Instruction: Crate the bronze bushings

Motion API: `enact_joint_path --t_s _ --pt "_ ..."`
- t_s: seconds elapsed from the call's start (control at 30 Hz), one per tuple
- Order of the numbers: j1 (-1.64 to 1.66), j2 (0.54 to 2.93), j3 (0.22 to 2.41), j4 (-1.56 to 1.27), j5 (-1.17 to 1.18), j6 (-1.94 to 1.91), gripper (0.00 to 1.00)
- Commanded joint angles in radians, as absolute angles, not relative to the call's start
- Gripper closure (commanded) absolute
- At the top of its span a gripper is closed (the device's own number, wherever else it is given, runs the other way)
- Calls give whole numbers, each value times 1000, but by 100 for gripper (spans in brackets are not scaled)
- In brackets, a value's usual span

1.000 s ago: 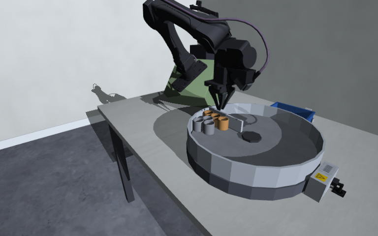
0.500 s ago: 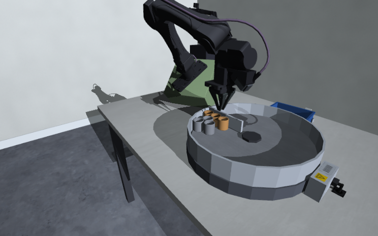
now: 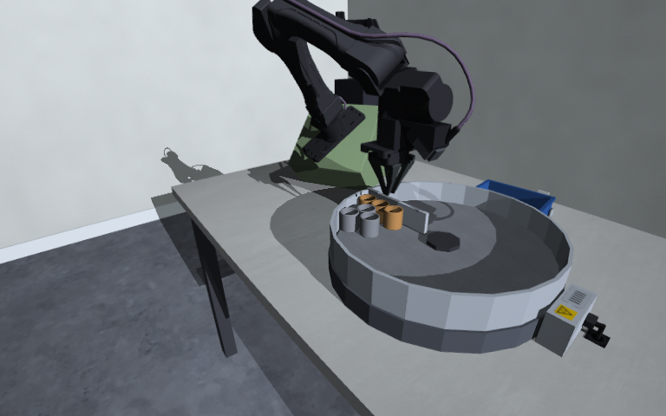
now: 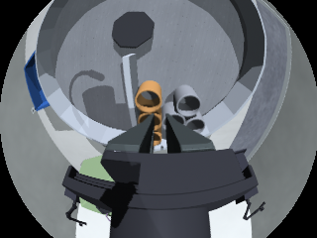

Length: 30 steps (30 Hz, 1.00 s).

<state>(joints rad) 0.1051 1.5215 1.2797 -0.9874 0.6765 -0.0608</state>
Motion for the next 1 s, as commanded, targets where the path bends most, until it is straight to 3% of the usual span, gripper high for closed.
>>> enact_joint_path --t_s 0.0,0.97 --pt "132 1503 1308 -965 679 -56 85" --pt "137 1503 1308 -965 681 -52 85"
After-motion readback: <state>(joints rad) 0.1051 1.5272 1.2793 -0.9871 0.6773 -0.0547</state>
